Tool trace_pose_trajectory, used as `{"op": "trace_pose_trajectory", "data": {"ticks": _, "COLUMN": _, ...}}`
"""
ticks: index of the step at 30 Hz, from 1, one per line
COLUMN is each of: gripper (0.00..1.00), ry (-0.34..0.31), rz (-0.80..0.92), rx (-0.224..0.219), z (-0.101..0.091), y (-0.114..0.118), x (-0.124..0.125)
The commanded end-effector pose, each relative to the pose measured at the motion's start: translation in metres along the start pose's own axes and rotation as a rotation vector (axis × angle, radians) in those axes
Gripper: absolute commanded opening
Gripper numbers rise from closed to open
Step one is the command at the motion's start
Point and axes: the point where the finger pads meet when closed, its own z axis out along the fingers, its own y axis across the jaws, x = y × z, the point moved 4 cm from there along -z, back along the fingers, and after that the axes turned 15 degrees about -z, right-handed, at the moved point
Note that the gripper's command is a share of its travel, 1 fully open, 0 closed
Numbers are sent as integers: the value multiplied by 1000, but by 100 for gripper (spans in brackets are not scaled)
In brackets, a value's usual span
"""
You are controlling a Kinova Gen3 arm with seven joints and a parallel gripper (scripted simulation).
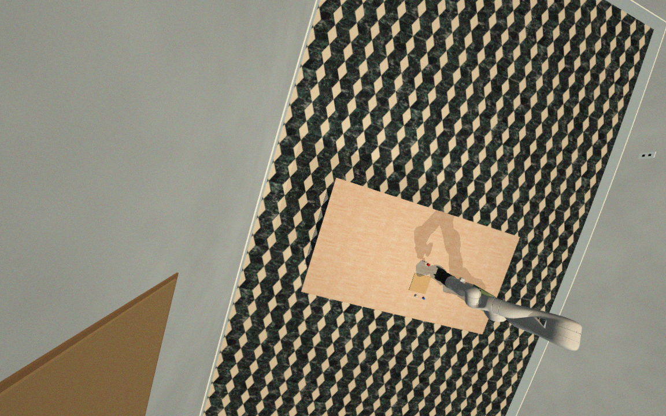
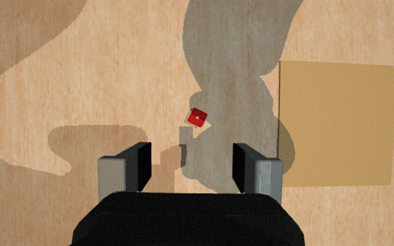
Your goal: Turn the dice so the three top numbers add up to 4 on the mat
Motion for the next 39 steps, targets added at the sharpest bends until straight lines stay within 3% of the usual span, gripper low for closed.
{"op": "trace_pose_trajectory", "data": {"ticks": 1, "gripper": 100, "ry": 0, "rz": 0, "rx": 0, "z": 0, "y": 0, "x": 0}}
{"op": "trace_pose_trajectory", "data": {"ticks": 39, "gripper": 100, "ry": 0, "rz": 0, "rx": 0, "z": 20, "y": 0, "x": 0}}
